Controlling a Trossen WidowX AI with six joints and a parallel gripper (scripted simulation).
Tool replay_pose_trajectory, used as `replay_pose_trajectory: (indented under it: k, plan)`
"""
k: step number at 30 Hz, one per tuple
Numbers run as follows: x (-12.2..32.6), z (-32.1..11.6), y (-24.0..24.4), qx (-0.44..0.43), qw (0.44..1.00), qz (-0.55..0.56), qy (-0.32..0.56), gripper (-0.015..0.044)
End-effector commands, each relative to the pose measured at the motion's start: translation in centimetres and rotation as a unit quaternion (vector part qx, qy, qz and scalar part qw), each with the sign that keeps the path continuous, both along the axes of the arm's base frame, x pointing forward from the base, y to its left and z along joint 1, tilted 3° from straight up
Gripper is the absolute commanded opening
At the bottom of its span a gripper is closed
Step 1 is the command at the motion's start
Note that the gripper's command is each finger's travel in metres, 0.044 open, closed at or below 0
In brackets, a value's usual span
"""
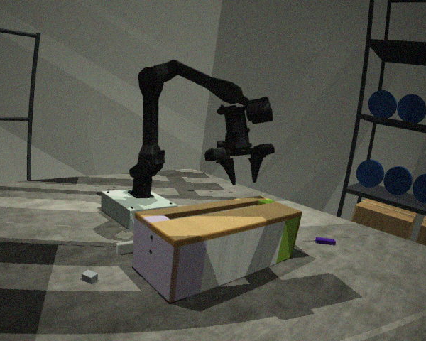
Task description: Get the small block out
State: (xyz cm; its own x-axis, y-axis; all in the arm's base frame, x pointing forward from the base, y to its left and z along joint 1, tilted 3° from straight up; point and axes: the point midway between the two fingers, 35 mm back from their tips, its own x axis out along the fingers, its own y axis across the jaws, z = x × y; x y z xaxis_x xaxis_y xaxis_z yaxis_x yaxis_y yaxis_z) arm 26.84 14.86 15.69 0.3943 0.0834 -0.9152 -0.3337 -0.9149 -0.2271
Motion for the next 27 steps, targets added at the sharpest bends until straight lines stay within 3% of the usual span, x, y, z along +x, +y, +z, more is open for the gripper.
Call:
replay_pose_trajectory:
  k: [1, 13, 20, 27]
  plan:
    - [-0.6, 0.2, -0.4, -0.094, 0.98, 0.172, -0.039, 0.0285]
    - [-0.6, 0.0, -0.3, -0.094, 0.98, 0.172, -0.039, 0.0285]
    - [-0.1, -8.4, 0.0, -0.094, 0.98, 0.172, -0.039, 0.0285]
    - [-0.2, -9.2, 0.0, -0.094, 0.98, 0.172, -0.039, 0.0285]
